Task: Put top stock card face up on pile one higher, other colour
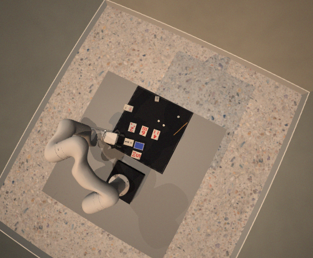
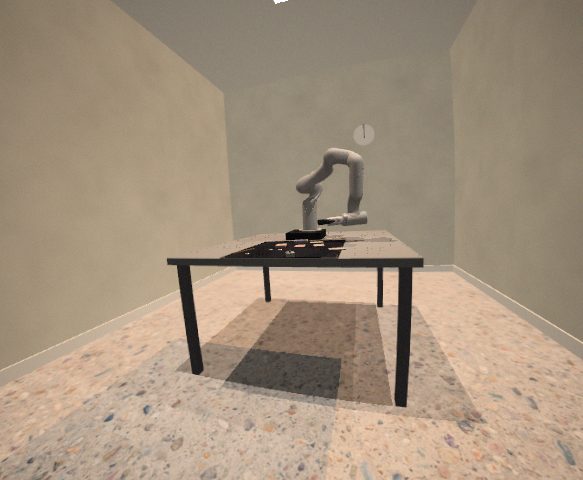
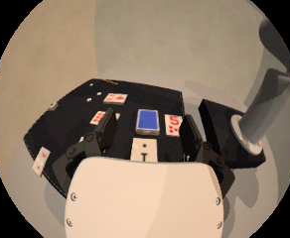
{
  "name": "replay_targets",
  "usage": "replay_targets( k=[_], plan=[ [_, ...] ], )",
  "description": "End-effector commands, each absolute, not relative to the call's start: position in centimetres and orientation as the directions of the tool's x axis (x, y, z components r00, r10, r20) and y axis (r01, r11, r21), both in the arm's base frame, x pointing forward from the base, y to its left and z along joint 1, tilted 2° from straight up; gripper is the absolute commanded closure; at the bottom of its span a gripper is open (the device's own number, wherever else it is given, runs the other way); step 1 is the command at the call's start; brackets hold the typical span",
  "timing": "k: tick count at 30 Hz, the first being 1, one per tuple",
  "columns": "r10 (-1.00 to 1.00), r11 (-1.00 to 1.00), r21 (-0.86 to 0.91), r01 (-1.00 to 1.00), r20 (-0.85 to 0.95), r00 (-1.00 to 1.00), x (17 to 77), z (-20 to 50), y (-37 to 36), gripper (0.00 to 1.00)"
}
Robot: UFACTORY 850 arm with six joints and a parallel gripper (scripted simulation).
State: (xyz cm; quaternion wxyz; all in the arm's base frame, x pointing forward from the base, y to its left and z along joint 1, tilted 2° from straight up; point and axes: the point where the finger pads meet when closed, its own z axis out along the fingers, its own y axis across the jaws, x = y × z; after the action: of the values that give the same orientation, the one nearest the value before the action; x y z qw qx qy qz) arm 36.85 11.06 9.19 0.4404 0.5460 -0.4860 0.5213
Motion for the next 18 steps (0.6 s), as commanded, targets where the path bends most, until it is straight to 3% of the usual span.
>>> replay_targets(
  k=[1, 18],
  plan=[
    [-0.072, -0.14, -0.027, -0.99, 0.997, -0.017, 36.8, 10.9, 11.1, 0.0],
    [-0.072, -0.14, -0.027, -0.99, 0.997, -0.017, 36.8, 13.2, 11.0, 0.0]
  ],
)
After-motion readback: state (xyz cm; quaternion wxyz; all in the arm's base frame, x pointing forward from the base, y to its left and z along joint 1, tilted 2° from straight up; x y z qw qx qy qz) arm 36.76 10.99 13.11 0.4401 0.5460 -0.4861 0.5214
